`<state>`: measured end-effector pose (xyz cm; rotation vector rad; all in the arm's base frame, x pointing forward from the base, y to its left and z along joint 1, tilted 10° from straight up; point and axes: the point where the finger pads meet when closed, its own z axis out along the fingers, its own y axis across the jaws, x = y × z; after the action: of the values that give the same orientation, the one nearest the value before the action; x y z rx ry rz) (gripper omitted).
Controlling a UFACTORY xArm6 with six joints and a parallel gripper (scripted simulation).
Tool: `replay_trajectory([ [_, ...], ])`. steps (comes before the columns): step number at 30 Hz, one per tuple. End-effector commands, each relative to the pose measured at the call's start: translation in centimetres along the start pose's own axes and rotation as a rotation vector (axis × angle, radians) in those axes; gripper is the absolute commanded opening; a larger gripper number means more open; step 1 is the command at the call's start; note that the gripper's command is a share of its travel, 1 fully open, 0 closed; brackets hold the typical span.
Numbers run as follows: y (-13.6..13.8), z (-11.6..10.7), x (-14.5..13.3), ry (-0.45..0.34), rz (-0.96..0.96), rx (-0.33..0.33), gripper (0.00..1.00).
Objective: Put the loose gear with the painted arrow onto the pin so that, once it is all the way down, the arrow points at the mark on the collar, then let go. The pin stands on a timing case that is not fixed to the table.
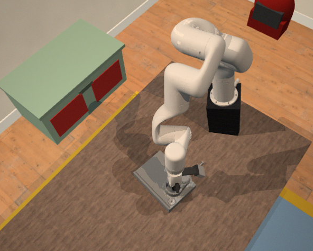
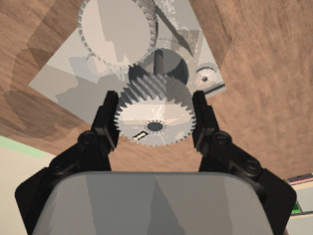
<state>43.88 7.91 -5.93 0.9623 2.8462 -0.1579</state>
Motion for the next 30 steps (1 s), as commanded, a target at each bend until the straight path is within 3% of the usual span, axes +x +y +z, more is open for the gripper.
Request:
replay_trajectory([
  [1,0.13,-0.12,-0.11,-0.004,0.021,-0.003,0.00],
  [30,0.13,-0.11,-0.11,-0.004,0.040,-0.003,0.00],
])
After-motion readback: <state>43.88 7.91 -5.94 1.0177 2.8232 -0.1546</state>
